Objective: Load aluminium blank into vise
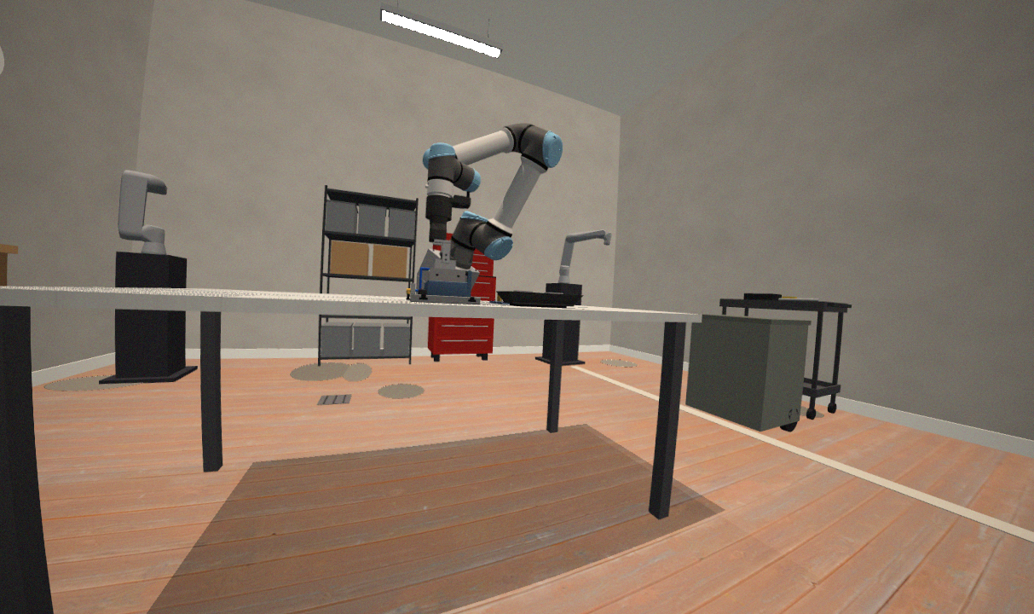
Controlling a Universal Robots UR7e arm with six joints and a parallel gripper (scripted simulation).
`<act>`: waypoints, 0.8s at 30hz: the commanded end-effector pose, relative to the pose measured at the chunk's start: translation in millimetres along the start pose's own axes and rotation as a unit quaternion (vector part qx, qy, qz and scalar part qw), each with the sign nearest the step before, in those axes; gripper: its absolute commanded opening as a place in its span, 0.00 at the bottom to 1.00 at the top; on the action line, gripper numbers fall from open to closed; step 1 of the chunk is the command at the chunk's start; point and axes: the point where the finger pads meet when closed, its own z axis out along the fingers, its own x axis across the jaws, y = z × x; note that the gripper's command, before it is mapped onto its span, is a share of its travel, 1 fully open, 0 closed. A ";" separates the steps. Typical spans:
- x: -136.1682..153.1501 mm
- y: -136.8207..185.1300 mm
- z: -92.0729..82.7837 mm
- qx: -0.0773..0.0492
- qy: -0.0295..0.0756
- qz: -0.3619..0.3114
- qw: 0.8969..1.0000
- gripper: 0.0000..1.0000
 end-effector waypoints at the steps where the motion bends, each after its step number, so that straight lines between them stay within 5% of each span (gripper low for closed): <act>1: 0.4 0.2 0.9 0.000 0.000 0.000 1.000 0.00; 24: 0.4 0.2 5.6 0.000 0.000 0.000 1.000 0.00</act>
